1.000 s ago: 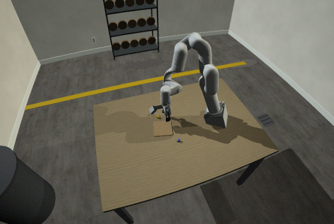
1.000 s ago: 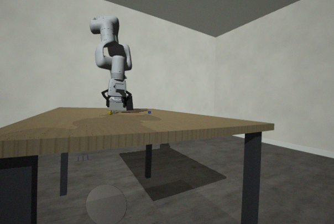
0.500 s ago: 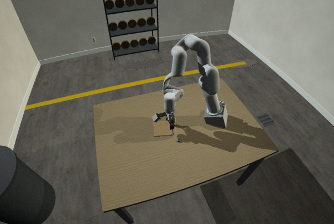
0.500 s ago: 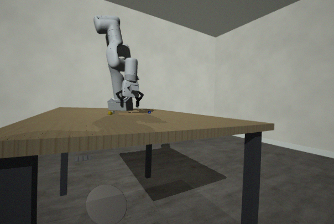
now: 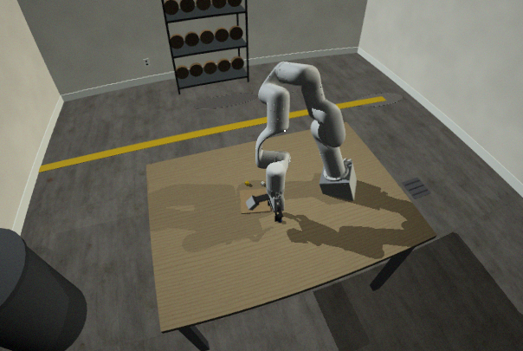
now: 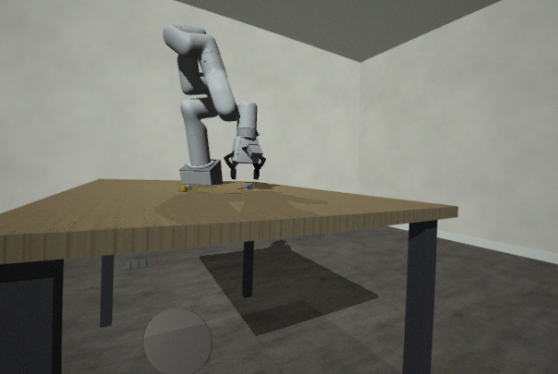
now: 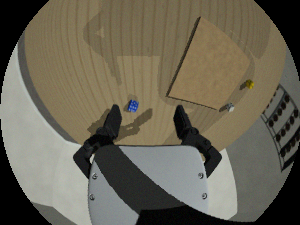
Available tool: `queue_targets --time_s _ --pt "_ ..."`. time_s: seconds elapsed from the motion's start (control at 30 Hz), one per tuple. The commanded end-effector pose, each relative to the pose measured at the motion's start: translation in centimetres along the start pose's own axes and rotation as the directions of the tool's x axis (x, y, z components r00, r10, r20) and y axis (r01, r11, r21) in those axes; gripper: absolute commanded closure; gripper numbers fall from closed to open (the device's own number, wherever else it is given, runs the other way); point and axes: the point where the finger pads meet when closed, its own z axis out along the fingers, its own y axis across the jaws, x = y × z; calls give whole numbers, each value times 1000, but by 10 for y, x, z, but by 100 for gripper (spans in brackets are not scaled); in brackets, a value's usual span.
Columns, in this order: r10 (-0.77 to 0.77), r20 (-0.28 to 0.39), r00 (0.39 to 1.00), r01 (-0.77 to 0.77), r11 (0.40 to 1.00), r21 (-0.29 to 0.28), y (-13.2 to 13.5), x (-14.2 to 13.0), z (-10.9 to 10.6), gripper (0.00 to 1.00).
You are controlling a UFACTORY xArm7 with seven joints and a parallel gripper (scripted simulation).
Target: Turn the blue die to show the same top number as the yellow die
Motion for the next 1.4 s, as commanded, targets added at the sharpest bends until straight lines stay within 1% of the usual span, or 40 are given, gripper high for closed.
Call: queue_targets --time_s 0.0,0.1,0.23,1.37 --pt "5 -14 1000 -6 1000 -17 -19 3 3 0" --pt "5 -14 1000 -6 1000 -17 -30 3 3 0" --pt "5 -14 1000 -6 1000 -17 -35 3 3 0" --pt "5 -14 1000 -6 1000 -17 -35 3 3 0"
